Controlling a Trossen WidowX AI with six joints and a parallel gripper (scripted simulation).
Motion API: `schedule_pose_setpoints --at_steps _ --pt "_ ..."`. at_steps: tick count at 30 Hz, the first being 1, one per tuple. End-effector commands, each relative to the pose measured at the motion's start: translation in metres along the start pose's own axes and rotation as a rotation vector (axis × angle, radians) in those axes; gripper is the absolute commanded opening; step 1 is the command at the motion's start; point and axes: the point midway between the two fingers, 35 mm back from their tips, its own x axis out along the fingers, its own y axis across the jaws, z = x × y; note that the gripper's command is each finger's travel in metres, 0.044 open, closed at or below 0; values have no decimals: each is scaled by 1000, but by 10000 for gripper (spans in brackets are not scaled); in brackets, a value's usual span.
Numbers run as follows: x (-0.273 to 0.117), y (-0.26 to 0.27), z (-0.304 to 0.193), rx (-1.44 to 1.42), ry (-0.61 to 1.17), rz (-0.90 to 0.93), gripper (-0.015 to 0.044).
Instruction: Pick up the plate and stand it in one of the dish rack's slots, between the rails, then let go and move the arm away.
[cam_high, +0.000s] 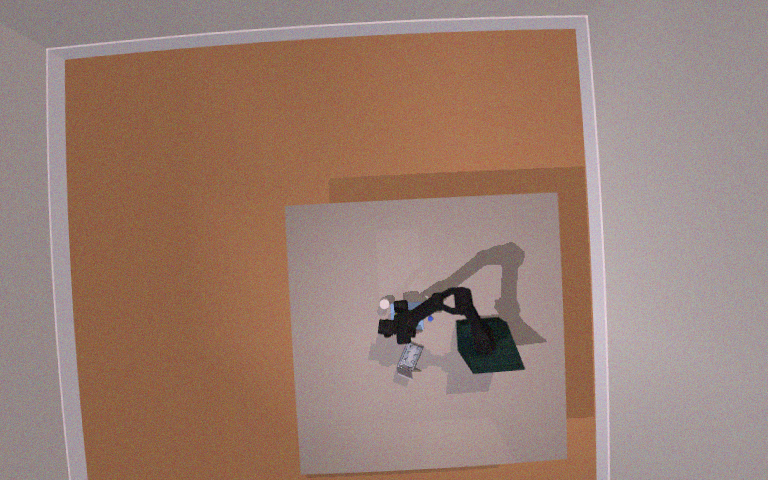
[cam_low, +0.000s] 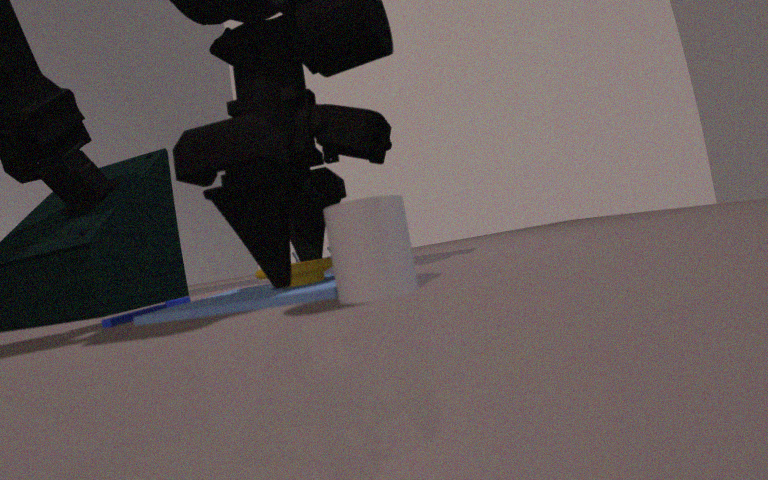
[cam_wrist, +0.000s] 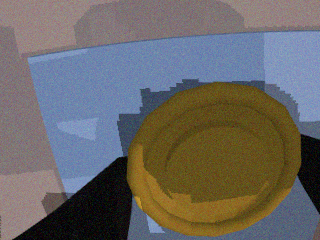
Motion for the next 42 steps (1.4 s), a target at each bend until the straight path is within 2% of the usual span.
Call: schedule_pose_setpoints --at_steps 1,7,8,29,34,42 --pt "-12 2 5 1 -7 6 170" --pt "-47 4 11 1 -7 16 12" --pt "-52 5 12 2 -8 18 0" --pt "-166 9 13 1 -6 10 0" --pt "-172 15 10 20 -6 10 0" --pt "-174 75 -28 269 -3 22 0"
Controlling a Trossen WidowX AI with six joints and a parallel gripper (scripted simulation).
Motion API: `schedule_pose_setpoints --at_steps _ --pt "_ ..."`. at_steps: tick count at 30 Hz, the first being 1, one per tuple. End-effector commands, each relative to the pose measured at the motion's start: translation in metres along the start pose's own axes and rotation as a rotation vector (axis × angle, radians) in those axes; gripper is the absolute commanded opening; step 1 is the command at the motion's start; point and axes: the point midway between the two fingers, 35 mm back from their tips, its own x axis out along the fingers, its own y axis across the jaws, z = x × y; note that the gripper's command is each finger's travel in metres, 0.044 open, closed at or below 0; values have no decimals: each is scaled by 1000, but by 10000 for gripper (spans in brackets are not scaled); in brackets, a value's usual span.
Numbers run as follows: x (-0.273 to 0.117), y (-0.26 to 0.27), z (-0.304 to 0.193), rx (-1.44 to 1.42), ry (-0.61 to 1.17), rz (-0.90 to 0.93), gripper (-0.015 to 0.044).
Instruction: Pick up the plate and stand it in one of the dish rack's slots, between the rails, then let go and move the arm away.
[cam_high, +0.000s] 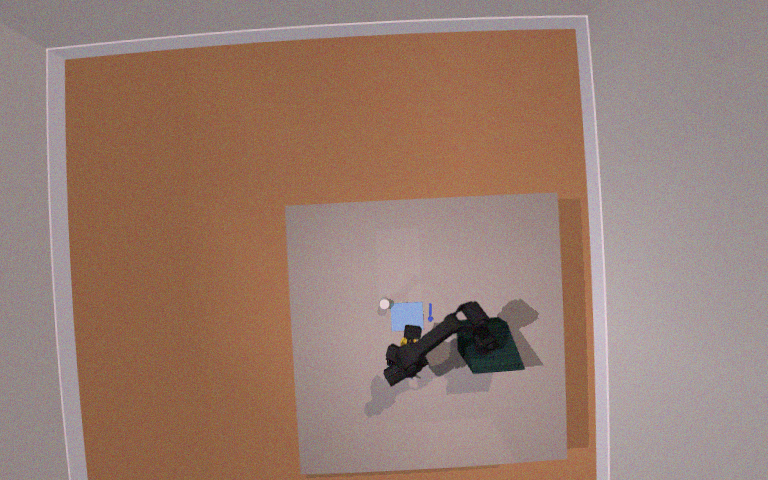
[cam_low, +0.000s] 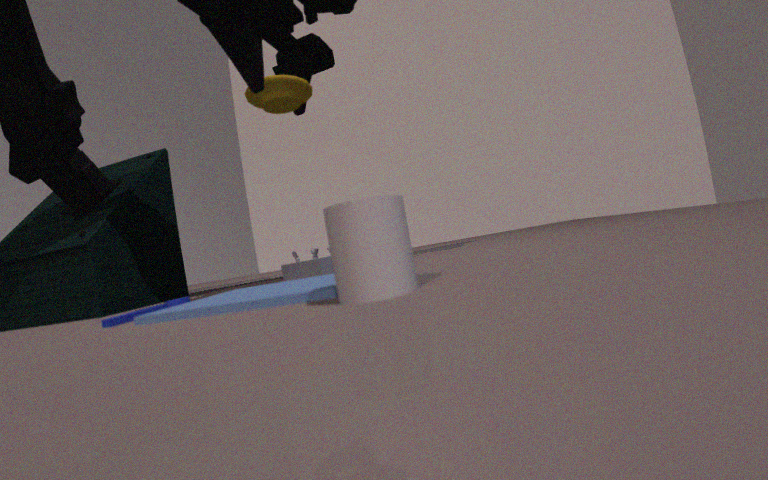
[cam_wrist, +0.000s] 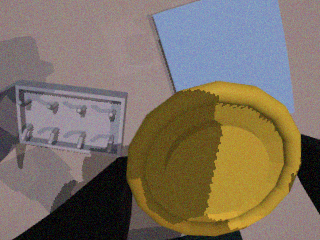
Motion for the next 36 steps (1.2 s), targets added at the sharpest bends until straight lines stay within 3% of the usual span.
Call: schedule_pose_setpoints --at_steps 1,6,12,36 --pt "1 20 -24 94 4 1 0" --pt "3 41 -59 250 4 -6 0" --pt "4 43 -64 267 6 -7 0" --pt "62 55 -79 -148 265 309 0"
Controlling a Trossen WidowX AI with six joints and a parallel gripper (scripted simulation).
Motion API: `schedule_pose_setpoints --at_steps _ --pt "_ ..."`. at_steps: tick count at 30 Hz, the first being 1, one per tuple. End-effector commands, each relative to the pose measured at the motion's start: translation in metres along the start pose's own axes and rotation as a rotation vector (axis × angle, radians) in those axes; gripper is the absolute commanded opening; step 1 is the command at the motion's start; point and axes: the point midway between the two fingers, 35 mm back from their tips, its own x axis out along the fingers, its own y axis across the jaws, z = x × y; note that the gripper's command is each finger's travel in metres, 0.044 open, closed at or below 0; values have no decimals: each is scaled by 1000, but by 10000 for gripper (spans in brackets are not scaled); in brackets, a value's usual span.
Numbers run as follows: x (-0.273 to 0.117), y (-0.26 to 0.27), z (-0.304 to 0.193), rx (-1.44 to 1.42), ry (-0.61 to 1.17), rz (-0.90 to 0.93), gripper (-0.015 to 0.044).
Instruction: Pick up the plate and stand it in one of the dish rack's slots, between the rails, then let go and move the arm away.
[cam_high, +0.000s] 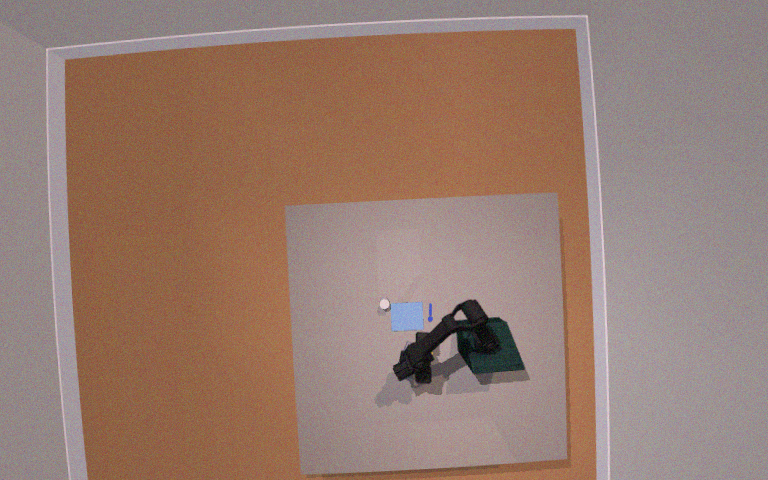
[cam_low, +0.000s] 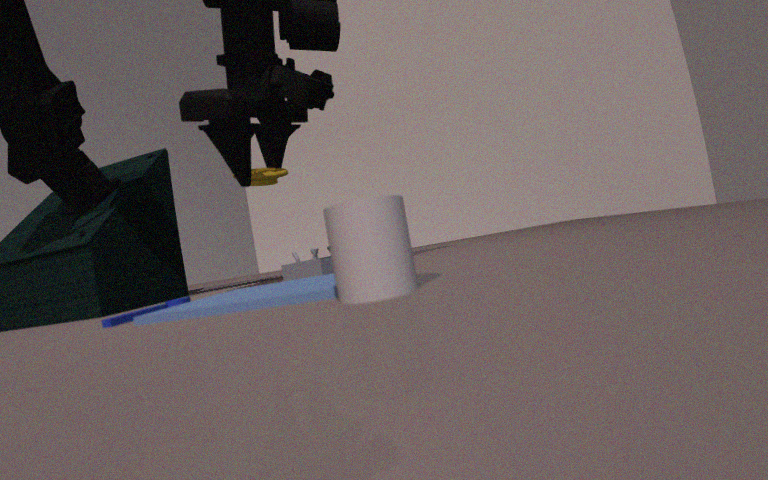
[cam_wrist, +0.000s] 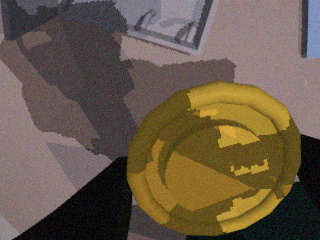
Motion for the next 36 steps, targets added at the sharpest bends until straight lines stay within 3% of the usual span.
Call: schedule_pose_setpoints --at_steps 1,18,36 --pt "8 0 -2 -61 27 54 0" --pt "39 1 1 -361 26 338 0" --pt "60 -2 9 -657 -173 600 0"
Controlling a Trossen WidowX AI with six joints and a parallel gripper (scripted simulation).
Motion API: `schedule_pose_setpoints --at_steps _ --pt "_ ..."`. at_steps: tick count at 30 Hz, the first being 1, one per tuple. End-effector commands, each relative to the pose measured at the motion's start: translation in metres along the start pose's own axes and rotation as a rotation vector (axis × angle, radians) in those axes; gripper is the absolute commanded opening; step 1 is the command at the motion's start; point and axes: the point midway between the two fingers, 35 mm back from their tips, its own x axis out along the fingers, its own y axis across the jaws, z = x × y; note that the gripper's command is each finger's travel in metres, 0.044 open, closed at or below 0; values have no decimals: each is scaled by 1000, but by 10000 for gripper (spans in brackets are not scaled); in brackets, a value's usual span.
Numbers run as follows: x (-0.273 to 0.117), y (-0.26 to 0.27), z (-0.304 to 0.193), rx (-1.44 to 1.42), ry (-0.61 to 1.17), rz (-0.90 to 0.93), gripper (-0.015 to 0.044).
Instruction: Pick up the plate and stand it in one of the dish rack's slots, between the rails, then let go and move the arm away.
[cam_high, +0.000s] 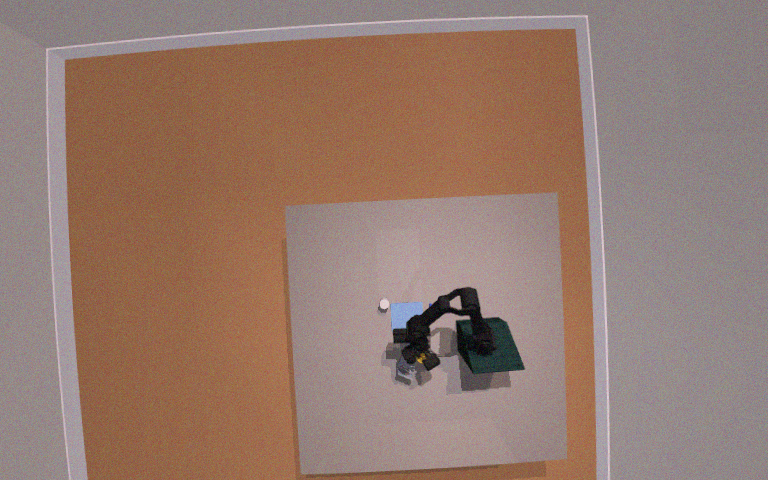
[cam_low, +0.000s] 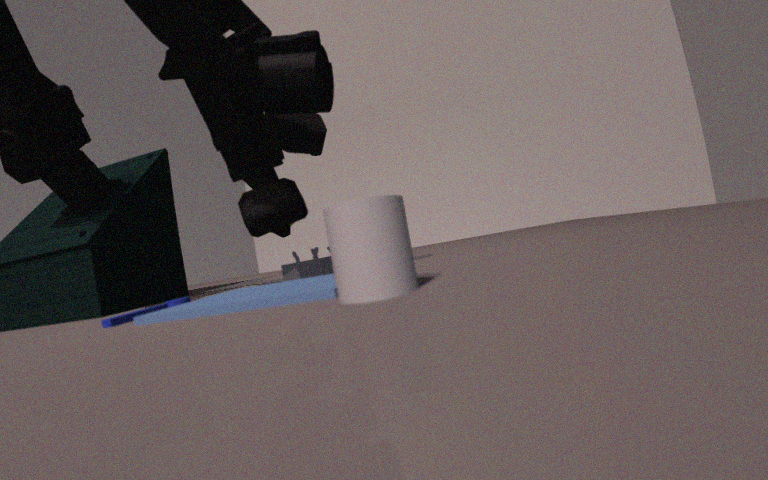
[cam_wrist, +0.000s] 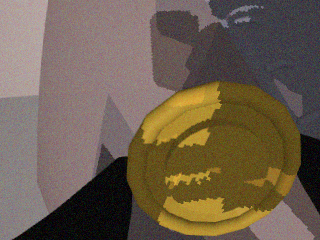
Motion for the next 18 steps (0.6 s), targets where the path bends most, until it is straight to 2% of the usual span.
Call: schedule_pose_setpoints --at_steps 1,18 --pt "3 -1 -2 -61 -42 37 0" --pt "7 -18 -7 -379 -313 93 0"
